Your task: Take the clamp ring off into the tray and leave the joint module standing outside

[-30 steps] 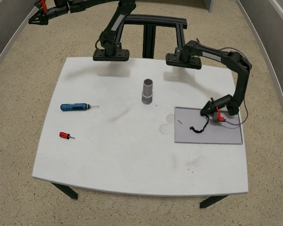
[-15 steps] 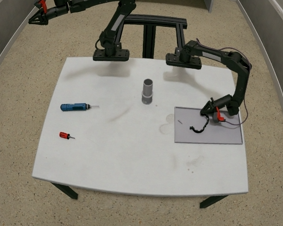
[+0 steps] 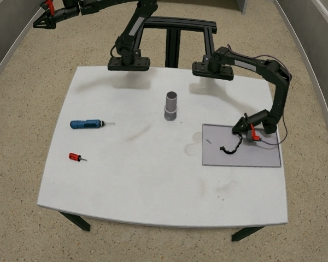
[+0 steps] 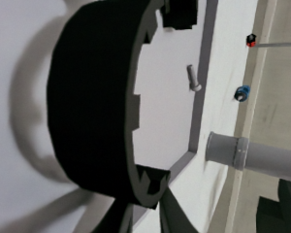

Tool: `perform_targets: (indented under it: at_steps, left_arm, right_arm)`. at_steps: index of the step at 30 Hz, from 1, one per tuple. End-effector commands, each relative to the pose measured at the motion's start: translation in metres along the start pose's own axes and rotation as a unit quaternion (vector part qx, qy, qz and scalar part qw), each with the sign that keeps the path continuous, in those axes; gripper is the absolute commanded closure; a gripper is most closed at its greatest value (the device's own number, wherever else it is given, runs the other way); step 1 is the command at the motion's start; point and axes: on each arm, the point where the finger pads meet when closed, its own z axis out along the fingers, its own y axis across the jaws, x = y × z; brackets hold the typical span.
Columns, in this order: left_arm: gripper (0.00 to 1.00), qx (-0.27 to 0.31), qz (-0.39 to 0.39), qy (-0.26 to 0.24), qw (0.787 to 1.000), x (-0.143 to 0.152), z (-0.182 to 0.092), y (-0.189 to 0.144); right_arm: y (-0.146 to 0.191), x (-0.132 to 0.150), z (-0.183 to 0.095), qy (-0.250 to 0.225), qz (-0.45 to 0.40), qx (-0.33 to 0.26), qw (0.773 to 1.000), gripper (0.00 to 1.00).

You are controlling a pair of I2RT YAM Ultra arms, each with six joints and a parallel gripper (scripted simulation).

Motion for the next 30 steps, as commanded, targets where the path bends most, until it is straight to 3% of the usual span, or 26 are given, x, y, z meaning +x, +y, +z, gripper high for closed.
perform_targets:
  at_steps: [1,30]
  left_arm:
    - [0.91,-0.008,0.021,-0.019,1.000,-0.0153,-0.0074,0.0044]
    - [0.87,-0.009,0.023,-0.019,0.999,-0.0166,-0.0087,0.0034]
  right_arm:
    - [0.0044,-0.0389,-0.0073,-0.049,0.003,-0.003,0.999,0.80]
    - [0.0044,-0.0389,-0.0073,-0.049,0.003,-0.003,0.999,0.80]
